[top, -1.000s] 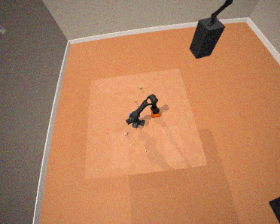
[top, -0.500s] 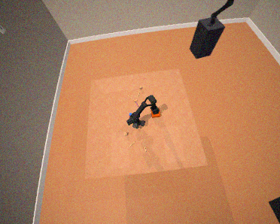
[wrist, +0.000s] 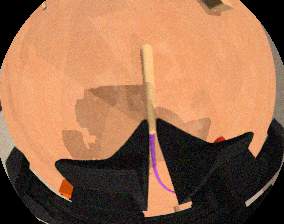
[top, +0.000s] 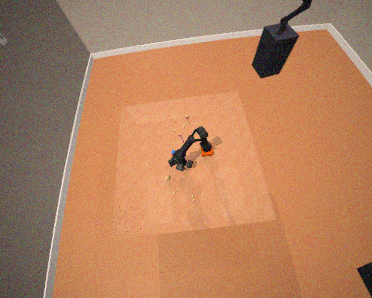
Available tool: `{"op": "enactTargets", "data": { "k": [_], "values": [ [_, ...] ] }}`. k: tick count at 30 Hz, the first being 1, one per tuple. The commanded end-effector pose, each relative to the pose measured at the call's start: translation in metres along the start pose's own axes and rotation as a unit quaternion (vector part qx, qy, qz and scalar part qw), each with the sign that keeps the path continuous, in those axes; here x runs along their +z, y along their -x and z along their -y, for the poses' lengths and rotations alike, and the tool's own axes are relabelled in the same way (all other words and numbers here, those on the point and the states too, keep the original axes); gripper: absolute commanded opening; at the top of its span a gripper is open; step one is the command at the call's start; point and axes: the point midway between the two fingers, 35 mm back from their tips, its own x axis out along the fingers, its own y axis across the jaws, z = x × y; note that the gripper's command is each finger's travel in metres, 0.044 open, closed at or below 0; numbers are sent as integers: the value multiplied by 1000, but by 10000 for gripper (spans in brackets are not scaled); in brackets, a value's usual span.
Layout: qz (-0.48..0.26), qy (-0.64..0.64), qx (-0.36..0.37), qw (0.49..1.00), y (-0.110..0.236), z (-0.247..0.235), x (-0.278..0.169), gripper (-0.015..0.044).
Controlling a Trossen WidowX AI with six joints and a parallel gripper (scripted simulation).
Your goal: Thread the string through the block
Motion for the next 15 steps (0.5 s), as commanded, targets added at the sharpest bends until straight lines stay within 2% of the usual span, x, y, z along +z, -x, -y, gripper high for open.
{"op": "enactTargets", "data": {
  "k": [1, 15],
  "values": [
    [0, 0, 0, 1000, 0, 0, 0, 0],
    [0, 0, 0, 1000, 17, 1, 1, 0]
  ]
}}
